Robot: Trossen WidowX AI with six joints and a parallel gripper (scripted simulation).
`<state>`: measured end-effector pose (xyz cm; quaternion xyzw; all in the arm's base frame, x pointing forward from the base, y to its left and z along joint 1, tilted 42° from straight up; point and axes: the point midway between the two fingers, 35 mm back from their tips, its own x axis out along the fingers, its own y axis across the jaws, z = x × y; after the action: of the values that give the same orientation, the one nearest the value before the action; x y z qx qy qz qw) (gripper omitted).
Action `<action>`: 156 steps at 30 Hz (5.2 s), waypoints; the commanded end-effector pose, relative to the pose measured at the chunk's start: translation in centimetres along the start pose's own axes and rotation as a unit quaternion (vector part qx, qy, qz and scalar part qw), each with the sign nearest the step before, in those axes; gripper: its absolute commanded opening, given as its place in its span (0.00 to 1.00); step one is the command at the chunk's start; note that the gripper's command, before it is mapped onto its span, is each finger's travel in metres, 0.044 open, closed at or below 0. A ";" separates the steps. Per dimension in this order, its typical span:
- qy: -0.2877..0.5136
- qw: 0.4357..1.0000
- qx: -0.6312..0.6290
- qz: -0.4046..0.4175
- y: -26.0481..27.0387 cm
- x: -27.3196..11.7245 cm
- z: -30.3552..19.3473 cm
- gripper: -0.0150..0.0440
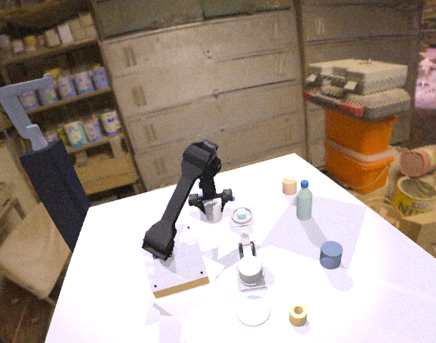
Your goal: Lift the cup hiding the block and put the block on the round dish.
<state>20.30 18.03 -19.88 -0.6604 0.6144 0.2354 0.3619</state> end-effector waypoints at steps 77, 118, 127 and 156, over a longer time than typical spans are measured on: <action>0.006 1.000 0.018 -0.003 -12.2 -6.0 -10.3 0.69; 0.005 1.000 0.017 -0.002 -12.1 -14.2 -10.1 0.25; -0.005 1.000 0.017 0.003 -13.3 -13.9 -11.9 0.25; -0.048 0.999 0.016 0.009 -17.8 -11.6 -21.3 0.25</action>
<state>33.14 9.57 4.84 -0.6350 0.6118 0.2588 0.3943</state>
